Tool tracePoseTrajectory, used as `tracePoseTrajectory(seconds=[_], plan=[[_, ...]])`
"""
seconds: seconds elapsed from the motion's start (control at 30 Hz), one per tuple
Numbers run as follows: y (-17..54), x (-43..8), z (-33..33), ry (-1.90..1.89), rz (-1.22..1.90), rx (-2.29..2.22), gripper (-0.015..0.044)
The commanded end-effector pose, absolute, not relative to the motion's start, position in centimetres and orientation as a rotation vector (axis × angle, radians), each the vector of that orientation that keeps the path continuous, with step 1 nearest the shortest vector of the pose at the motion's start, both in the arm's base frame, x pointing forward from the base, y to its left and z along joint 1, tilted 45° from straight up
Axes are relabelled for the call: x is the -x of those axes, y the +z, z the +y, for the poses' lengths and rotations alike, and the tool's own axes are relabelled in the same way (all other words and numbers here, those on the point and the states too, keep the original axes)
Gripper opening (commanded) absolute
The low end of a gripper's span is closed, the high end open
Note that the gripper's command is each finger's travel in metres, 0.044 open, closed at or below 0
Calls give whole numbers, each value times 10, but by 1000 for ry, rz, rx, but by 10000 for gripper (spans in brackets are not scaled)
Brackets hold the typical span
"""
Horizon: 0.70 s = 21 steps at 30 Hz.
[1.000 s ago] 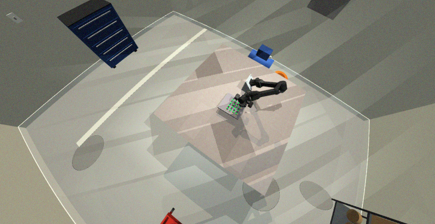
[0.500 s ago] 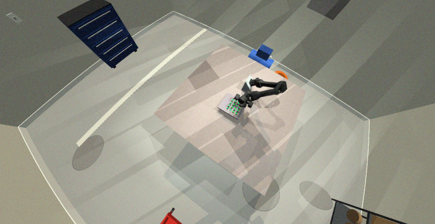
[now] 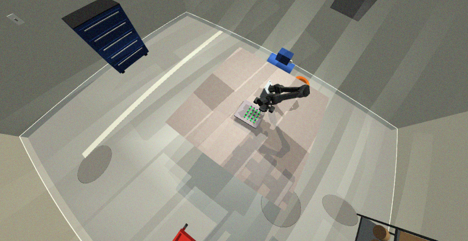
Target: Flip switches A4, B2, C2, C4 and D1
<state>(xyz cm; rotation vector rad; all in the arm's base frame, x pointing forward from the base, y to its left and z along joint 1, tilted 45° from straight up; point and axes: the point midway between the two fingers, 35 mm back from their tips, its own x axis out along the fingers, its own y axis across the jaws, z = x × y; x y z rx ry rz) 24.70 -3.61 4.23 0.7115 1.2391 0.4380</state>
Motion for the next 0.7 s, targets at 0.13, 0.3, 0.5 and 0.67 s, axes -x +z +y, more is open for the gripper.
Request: tracePoseTrajectory(seconds=[0.13, 0.3, 0.5, 0.67], plan=[[38, -269, -68, 447, 1245, -702, 0], [26, -286, -90, 447, 1243, -701, 0], [26, -286, -90, 447, 1243, -701, 0], [26, -286, -90, 447, 1243, -701, 0]])
